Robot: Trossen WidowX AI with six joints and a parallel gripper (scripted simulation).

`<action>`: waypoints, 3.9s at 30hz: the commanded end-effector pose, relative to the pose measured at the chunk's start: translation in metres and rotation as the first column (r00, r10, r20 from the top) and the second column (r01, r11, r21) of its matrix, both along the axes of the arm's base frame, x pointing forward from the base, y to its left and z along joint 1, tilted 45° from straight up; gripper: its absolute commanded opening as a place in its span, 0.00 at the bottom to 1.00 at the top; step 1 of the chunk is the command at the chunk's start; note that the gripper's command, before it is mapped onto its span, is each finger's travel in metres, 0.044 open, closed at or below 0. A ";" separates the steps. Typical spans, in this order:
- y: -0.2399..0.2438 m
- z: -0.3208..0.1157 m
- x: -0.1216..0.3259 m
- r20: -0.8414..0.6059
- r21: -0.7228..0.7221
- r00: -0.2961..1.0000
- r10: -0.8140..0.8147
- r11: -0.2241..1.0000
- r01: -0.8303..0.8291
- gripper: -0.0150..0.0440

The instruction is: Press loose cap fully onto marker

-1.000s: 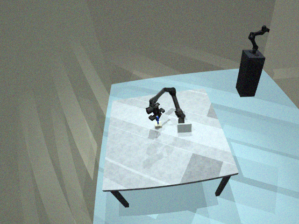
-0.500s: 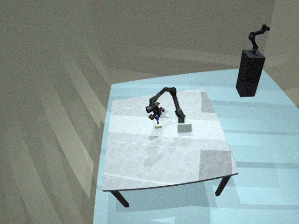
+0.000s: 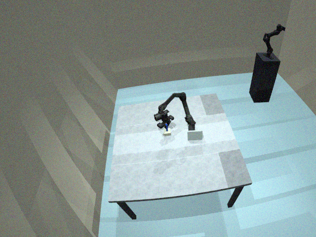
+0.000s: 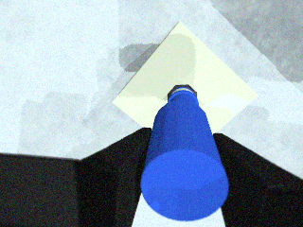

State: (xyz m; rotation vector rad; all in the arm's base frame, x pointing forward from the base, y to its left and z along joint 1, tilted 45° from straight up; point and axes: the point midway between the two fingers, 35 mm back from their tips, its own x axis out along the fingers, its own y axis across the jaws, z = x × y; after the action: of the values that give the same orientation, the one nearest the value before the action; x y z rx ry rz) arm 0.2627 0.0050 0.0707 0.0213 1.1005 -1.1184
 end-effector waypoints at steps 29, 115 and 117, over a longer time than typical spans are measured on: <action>-0.022 -0.020 -0.001 -0.001 -0.003 1.000 -0.001 1.000 0.001 0.52; 0.001 -0.001 -0.001 -0.549 0.185 0.619 0.562 0.804 -0.566 0.25; 0.001 -0.001 -0.001 -0.549 0.185 0.619 0.562 0.804 -0.566 0.25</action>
State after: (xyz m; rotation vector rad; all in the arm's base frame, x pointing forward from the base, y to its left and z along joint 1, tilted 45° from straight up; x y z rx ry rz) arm 0.2613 0.0059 0.0696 -0.6901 1.5092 -0.5359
